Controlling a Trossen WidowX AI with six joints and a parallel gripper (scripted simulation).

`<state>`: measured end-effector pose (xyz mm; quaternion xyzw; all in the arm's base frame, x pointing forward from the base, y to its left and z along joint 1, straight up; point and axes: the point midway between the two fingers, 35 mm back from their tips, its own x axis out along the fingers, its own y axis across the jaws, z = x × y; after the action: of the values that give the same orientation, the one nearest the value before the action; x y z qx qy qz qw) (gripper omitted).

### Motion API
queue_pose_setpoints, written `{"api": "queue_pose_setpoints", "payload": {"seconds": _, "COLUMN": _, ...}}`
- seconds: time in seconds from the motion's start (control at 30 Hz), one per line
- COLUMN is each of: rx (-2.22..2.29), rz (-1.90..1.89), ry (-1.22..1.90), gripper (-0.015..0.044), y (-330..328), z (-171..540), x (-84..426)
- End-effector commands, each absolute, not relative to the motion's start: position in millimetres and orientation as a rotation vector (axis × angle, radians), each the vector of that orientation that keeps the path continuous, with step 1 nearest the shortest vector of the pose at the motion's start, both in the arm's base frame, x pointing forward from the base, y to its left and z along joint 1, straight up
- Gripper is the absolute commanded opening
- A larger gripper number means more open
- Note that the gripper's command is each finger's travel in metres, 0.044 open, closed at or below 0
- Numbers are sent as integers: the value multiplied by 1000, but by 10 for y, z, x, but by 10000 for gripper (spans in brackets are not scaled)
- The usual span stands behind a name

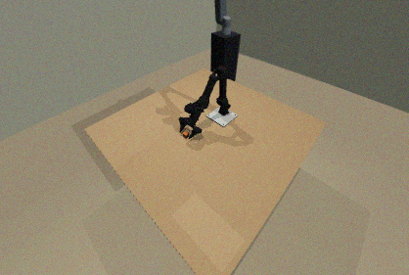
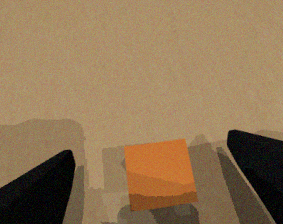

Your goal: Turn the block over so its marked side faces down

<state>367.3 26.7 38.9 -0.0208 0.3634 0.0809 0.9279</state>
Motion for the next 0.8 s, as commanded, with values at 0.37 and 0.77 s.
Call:
{"api": "queue_pose_setpoints", "payload": {"seconds": 0.37, "rx": -92, "rz": 154, "ry": 1024, "gripper": 440, "y": 227, "z": 1095, "x": 3373}}
{"api": "queue_pose_setpoints", "payload": {"seconds": 0.77, "rx": -94, "rz": 153, "ry": 1071, "gripper": 440, "y": 232, "z": 1120, "x": 3425}}
